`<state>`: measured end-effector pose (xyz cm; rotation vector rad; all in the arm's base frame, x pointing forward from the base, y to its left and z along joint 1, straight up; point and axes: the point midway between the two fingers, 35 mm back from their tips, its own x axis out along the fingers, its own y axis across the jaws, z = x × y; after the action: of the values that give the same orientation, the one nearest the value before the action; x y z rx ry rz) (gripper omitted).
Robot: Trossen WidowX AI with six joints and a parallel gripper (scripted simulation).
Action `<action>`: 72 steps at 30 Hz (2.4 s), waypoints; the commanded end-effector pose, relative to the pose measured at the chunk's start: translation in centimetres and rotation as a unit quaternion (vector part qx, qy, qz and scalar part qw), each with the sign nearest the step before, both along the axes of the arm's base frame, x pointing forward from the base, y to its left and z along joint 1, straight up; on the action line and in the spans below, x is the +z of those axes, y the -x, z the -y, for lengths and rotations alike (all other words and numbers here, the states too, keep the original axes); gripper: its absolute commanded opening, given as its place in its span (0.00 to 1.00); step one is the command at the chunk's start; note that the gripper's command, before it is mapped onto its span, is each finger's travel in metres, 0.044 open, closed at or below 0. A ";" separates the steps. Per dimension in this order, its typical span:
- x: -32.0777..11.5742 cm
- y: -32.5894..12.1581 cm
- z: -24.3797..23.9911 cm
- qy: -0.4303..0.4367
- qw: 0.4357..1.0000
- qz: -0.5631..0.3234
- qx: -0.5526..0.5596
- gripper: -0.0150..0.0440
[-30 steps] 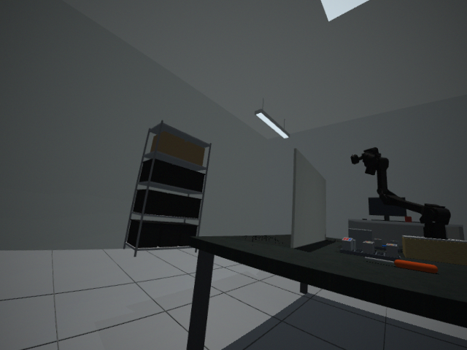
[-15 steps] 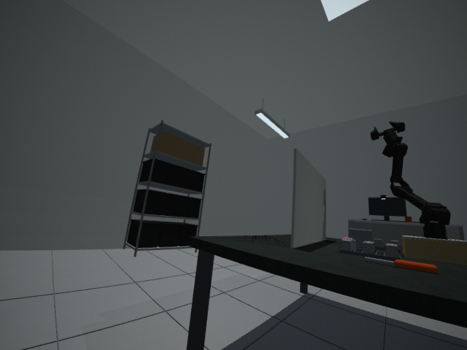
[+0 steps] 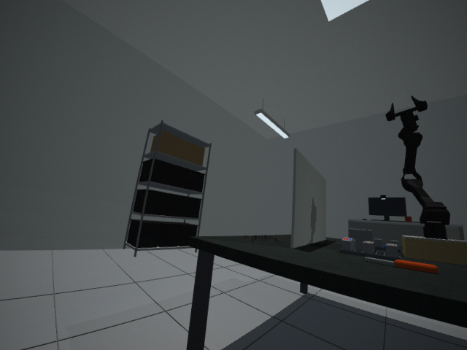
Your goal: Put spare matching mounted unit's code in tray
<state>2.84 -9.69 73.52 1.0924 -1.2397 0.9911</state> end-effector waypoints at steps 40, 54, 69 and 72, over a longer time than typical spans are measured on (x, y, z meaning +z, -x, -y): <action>-27.9 -29.7 -33.8 0.706 0.568 -0.319 -0.276 1.00; -43.1 -38.1 -23.2 0.731 0.358 -0.552 -0.183 1.00; -56.7 -35.4 -8.9 0.640 0.077 -0.765 -0.008 1.00; -57.9 -34.3 -7.3 0.619 0.040 -0.784 0.019 1.00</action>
<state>38.52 -0.23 17.06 -0.0375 1.4191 0.0391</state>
